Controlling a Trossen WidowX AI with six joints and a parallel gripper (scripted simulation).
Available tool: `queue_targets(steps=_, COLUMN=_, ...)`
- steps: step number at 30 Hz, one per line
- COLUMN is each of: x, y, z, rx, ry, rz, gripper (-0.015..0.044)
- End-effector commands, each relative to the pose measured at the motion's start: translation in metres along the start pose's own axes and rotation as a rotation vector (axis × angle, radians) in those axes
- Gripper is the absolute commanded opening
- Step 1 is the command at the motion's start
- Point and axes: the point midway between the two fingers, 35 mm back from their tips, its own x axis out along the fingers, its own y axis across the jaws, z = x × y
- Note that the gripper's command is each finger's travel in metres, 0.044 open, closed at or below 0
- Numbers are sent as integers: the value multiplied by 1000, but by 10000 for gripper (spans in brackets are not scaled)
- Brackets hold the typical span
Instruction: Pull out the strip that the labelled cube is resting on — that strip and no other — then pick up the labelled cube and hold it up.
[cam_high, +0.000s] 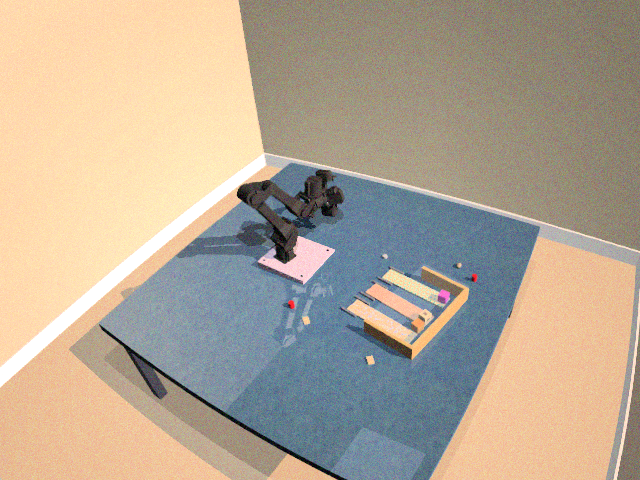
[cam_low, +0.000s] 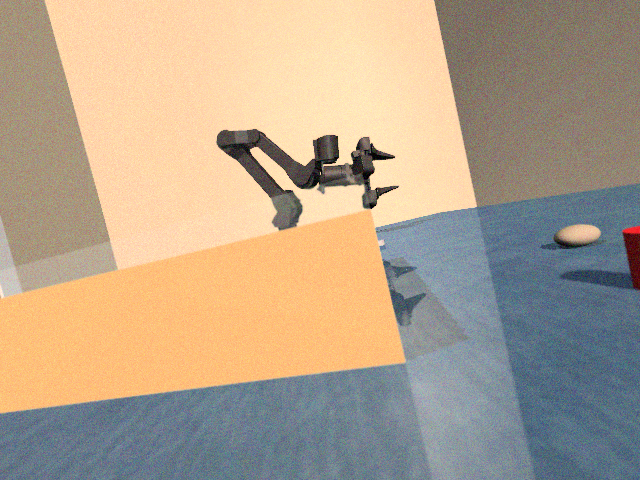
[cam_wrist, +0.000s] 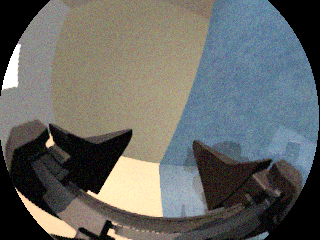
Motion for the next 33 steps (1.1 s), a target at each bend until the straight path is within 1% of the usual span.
queue_targets(steps=1, x=0, y=0, z=3, rx=-6, ry=-8, rz=-4, gripper=400)
queue_targets(steps=3, x=-1, y=-3, z=24, rx=-54, ry=-75, rz=-39, gripper=400)
queue_targets(steps=5, x=-5, y=-6, z=56, rx=-125, ry=-173, rz=-100, gripper=400)
queue_targets(steps=10, x=-35, y=-15, z=134, rx=-286, ry=-392, rz=-288, gripper=400)
queue_targets(steps=14, x=-77, y=-20, z=187, rx=-394, ry=-537, rz=-472, gripper=400)
queue_targets(steps=19, x=-144, y=-25, z=237, rx=-493, ry=-673, rz=-733, gripper=400)
queue_targets(steps=24, x=-224, y=-24, z=264, rx=-549, ry=-754, rz=-1013, gripper=400)
queue_targets(steps=30, x=-320, y=-17, z=263, rx=-540, ry=-772, rz=-1358, gripper=400)
queue_targets(steps=33, x=-331, y=-16, z=261, rx=-532, ry=-767, rz=-1403, gripper=400)
